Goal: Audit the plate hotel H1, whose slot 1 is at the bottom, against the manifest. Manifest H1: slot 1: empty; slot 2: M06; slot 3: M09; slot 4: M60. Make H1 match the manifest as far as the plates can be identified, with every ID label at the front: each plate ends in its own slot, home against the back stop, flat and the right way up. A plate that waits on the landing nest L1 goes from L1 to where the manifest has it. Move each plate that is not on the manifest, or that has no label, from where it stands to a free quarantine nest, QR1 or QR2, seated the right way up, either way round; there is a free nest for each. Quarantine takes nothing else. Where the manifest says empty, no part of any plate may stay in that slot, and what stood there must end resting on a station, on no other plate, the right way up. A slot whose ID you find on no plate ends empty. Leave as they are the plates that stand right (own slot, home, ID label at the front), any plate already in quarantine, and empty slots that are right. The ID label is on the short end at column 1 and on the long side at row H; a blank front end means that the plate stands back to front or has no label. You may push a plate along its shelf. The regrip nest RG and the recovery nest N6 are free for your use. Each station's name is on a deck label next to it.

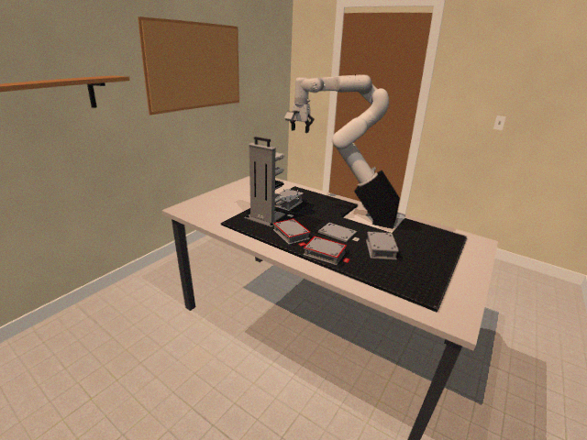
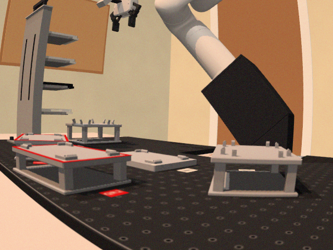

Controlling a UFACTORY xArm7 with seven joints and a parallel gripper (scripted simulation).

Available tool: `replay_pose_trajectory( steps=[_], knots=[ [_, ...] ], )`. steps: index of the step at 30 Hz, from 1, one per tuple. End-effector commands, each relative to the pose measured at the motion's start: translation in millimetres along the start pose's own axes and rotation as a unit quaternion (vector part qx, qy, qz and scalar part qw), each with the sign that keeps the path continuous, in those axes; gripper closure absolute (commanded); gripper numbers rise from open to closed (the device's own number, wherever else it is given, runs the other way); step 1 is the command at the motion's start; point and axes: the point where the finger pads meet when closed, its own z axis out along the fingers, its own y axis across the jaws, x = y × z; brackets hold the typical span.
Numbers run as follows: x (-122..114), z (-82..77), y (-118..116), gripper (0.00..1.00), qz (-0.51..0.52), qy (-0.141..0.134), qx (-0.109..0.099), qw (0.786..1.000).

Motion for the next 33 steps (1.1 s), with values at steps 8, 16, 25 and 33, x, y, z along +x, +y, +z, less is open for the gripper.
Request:
replay_pose_trajectory(
  steps=[8,16,25,33],
  knots=[
    [0,11.7,1,0.00,0.000,0.000,-0.002,1.000],
    [0,25.1,1,0.00,0.000,0.000,-0.002,1.000],
    [0,36.7,1,0.00,0.000,0.000,-0.002,1.000],
    [0,50.2,1,0.00,0.000,0.000,-0.002,1.000]
  ],
)
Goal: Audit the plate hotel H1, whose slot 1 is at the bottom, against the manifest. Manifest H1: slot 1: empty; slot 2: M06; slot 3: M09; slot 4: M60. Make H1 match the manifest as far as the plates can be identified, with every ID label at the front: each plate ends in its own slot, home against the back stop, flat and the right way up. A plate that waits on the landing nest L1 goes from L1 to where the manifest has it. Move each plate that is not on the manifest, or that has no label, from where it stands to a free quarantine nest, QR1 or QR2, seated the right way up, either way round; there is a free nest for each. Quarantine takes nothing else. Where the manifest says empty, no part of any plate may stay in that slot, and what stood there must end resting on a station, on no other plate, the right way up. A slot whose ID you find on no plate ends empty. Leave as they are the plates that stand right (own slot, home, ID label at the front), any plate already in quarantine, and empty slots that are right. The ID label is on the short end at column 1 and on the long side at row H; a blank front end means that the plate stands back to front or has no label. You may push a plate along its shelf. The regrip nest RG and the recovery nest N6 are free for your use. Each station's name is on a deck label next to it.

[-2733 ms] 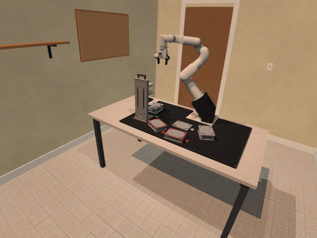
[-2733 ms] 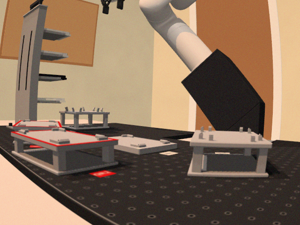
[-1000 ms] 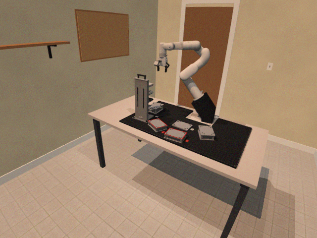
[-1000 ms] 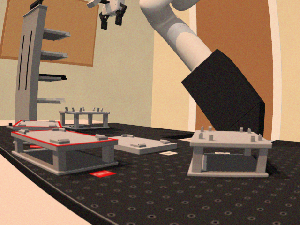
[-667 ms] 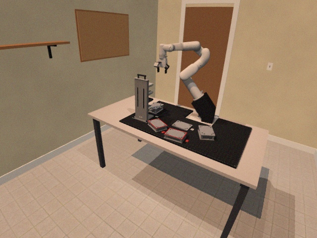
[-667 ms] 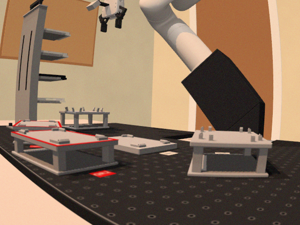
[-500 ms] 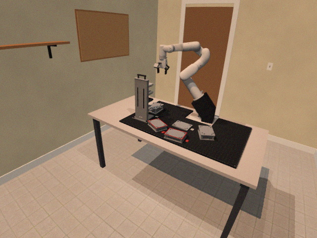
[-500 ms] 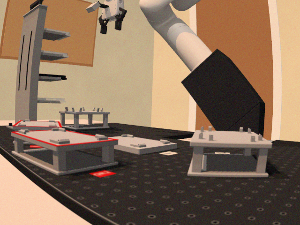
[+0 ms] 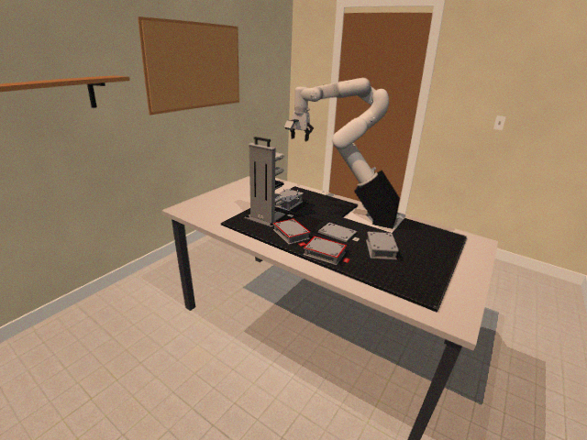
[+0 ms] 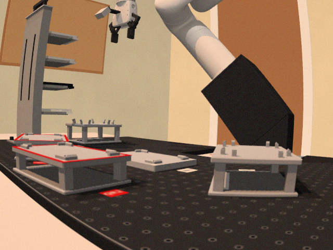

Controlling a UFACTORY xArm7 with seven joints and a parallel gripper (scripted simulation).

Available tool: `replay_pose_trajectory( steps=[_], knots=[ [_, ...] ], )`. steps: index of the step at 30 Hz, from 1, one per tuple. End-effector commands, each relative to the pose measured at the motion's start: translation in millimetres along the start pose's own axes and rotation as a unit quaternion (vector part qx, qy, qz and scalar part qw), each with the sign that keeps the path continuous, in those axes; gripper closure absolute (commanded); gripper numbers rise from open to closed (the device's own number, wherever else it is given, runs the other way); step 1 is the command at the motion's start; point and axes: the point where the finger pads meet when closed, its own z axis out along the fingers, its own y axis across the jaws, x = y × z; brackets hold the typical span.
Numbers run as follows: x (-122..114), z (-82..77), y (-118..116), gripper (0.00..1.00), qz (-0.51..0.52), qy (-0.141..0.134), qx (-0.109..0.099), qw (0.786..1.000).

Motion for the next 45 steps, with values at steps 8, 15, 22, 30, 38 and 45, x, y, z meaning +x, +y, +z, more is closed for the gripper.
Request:
replay_pose_trajectory(
  steps=[8,15,22,30,38,45],
  knots=[
    [0,11.8,1,0.00,0.000,0.000,-0.002,1.000],
    [0,23.5,1,0.00,0.000,0.000,-0.002,1.000],
    [0,35.2,1,0.00,0.000,0.000,-0.002,1.000],
    [0,45.2,1,0.00,0.000,0.000,-0.002,1.000],
    [0,58.5,1,0.00,0.000,0.000,-0.002,1.000],
    [0,66.9,1,0.00,0.000,0.000,-0.002,1.000]
  ],
)
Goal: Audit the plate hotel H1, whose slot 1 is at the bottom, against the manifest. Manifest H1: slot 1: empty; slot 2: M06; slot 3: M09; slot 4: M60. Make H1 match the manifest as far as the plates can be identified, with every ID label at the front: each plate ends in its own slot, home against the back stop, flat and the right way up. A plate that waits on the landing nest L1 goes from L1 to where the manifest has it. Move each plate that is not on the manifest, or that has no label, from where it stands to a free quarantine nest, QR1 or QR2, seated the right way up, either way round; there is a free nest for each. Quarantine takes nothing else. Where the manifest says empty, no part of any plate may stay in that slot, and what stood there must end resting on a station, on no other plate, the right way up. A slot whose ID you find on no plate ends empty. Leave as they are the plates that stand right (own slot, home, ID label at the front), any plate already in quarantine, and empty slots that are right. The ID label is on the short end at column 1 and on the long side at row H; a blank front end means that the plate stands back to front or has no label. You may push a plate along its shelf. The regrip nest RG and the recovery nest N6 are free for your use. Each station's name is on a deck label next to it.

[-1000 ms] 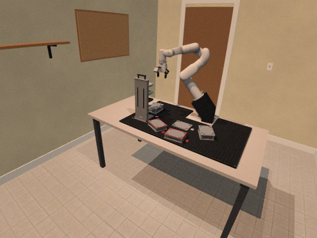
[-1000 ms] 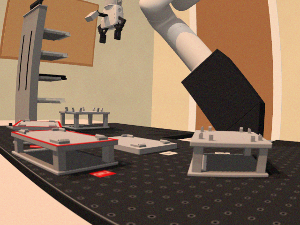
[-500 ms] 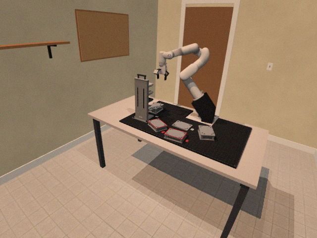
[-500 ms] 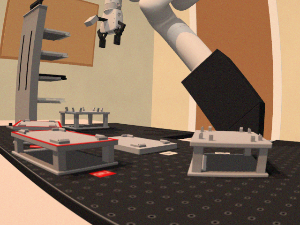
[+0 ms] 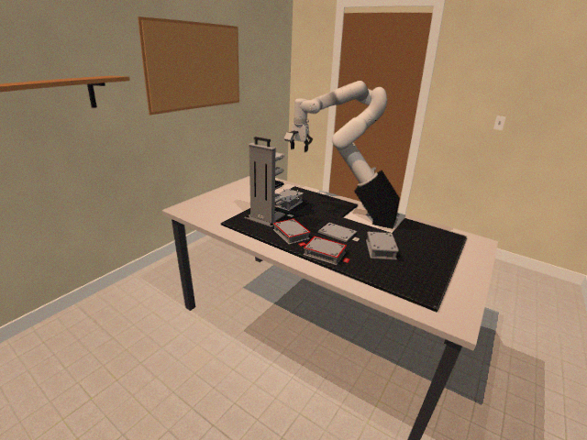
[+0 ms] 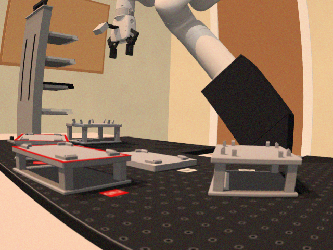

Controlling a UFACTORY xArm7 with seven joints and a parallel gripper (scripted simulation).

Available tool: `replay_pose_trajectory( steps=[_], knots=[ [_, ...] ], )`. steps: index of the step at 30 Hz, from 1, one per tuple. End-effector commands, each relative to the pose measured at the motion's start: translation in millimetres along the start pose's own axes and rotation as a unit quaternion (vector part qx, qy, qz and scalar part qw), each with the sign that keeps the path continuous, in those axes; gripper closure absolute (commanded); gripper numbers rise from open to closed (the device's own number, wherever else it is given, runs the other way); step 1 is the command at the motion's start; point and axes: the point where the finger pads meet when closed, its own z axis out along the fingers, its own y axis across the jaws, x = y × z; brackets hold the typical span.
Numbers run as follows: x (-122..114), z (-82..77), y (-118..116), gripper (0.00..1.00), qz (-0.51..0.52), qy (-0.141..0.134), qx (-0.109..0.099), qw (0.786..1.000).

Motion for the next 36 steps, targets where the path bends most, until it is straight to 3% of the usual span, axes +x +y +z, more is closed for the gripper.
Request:
replay_pose_trajectory(
  steps=[1,36],
  knots=[
    [0,3.9,1,0.00,0.000,0.000,-0.001,1.000],
    [0,55.6,1,0.00,0.000,0.000,-0.001,1.000]
  ],
)
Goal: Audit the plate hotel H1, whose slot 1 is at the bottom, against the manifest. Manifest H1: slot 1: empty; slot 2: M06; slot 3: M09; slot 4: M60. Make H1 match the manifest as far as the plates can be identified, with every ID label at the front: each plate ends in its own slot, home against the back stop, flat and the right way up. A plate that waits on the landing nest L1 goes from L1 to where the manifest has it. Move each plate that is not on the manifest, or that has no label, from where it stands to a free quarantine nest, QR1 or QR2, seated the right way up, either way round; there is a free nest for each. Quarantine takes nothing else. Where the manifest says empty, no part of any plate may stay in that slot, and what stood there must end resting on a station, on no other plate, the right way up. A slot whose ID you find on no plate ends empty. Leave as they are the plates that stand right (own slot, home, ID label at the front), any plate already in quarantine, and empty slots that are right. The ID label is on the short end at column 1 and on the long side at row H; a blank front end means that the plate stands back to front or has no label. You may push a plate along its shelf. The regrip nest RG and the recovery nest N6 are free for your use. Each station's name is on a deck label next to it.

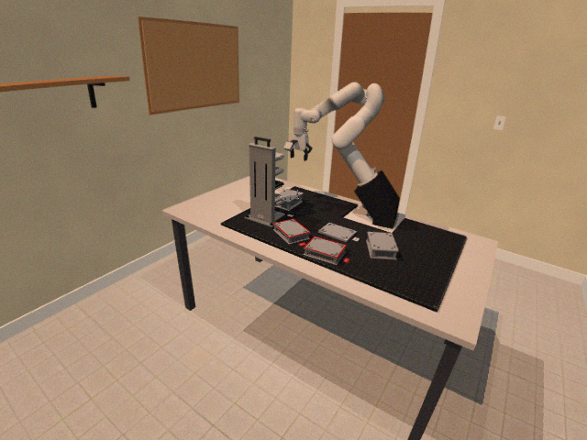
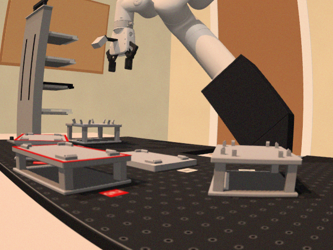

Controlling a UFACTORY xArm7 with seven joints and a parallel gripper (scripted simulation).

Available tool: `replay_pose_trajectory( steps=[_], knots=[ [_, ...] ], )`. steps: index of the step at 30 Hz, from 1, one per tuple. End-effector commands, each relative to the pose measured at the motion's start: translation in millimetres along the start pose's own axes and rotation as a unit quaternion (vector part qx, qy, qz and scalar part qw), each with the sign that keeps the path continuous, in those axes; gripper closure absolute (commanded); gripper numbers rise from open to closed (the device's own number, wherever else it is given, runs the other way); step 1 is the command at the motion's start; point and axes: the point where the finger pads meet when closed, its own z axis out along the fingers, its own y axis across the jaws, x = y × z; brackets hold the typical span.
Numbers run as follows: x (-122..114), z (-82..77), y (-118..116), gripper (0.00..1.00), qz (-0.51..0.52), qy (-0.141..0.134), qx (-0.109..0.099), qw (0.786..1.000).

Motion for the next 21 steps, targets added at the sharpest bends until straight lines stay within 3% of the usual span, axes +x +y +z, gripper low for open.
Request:
replay_pose_trajectory(
  steps=[1,21],
  knots=[
    [0,4.2,1,0.00,0.000,0.000,-0.001,1.000],
    [0,34.2,1,0.00,0.000,0.000,-0.001,1.000]
  ],
)
